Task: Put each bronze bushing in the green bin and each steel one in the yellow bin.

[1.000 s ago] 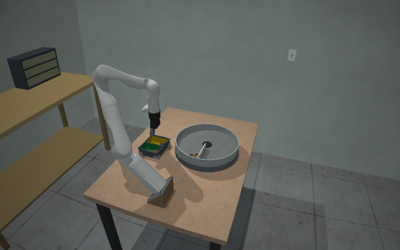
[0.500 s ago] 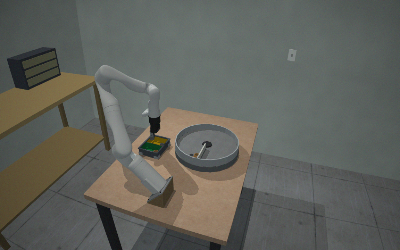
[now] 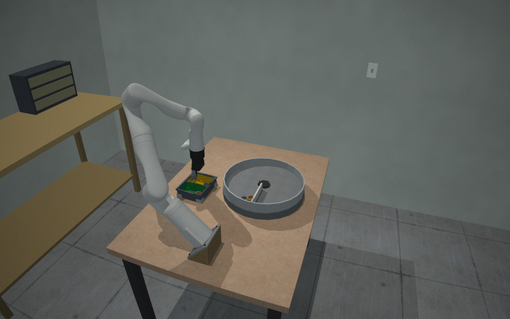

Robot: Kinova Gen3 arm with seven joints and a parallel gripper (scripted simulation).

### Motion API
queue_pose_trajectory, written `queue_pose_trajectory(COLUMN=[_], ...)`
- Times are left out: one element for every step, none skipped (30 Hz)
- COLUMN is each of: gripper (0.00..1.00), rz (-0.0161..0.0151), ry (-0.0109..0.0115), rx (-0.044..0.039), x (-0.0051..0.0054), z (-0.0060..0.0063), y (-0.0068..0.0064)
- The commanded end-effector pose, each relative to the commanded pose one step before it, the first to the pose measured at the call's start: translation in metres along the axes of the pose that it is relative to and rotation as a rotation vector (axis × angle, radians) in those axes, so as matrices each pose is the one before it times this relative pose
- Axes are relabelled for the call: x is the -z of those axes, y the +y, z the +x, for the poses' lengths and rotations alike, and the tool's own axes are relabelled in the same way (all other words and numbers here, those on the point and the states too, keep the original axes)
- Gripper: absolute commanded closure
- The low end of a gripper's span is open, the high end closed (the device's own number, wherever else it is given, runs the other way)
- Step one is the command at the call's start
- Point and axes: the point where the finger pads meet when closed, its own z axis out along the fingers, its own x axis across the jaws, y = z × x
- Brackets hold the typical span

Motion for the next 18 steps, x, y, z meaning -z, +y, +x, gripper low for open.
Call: queue_pose_trajectory(gripper=[1.0, 1.0, 1.0, 1.0, 1.0, 1.0, 1.0, 1.0, 1.0, 1.0, 1.0, 1.0, 1.0, 1.0, 1.0, 1.0, 1.0, 1.0], rz=[0.00003, 0.00003, 0.00003, 0.00003, 0.00003, 0.0, 0.0, 0.0, 0.0, 0.0, 0.0, 0.0, 0.0, -0.00009, 0.00001, 0.00001, 0.00001, 0.00001], ry=[-0.00025, -0.00005, -0.00005, -0.00005, -0.00005, 0.0, 0.0, 0.0, 0.0, 0.0, 0.0, 0.0, 0.0, 0.0003, -0.00003, -0.00003, -0.00003, -0.00003], rx=[-0.00048, -0.00003, -0.00003, -0.00003, -0.00003, 0.0, 0.0, 0.0, 0.0, 0.0, 0.0, 0.0, 0.0, 0.00011, -0.00001, -0.00001, -0.00001, -0.00001], x=[-0.00137, -0.00122, -0.00122, -0.00122, -0.00122, 0.0, 0.0, 0.0, 0.0, 0.0, 0.0, 0.0, 0.0, -0.00108, -0.00121, -0.00121, -0.00121, -0.00121], z=[-0.00003, 0.0, 0.0, 0.0, 0.0, 0.0, 0.0, 0.0, 0.0, 0.0, 0.0, 0.0, 0.0, 0.00005, -0.00001, -0.00001, -0.00001, -0.00001], y=[0.00014, -0.00007, -0.00007, -0.00007, -0.00007, 0.0, 0.0, 0.0, 0.0, 0.0, 0.0, 0.0, 0.0, -0.00003, 0.0, 0.0, 0.0, 0.0])
